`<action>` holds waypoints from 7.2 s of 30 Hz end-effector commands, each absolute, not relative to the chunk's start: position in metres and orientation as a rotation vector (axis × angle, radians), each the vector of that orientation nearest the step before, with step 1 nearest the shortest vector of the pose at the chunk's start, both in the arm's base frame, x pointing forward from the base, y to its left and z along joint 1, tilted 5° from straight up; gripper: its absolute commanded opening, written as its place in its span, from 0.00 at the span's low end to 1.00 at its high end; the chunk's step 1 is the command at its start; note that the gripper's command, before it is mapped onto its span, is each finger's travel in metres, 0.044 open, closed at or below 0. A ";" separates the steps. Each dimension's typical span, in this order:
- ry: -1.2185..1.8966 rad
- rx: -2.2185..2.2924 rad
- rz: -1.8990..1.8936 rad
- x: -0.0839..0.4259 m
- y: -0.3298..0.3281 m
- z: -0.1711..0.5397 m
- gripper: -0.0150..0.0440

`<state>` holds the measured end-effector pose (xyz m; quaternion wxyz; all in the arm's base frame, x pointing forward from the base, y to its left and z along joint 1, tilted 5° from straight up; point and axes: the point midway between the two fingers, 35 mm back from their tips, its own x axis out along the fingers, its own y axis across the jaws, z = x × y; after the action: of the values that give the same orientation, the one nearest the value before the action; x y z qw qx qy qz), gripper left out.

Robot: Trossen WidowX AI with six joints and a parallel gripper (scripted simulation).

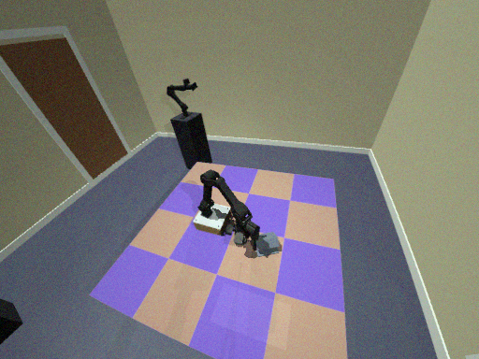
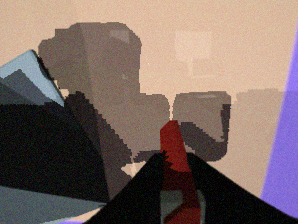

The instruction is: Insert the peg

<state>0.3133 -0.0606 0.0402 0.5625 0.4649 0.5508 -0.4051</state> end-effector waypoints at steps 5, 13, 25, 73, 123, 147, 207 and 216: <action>1.285 1.100 -0.941 0.312 -0.064 0.082 0.25; 1.290 1.081 -0.929 0.310 -0.065 0.094 0.25; 1.324 0.942 -0.838 0.313 -0.060 0.094 0.25; 1.416 0.372 -0.475 0.323 -0.037 0.097 0.25; 1.439 -0.226 -0.108 0.333 -0.012 0.103 0.25; 1.427 -0.514 0.063 0.337 0.001 0.106 0.25; 1.330 -1.232 0.471 0.345 0.037 0.118 0.25; 1.308 -1.339 0.529 0.346 0.043 0.120 0.25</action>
<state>0.3448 0.0417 0.1186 0.5722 -0.5555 0.5613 0.2212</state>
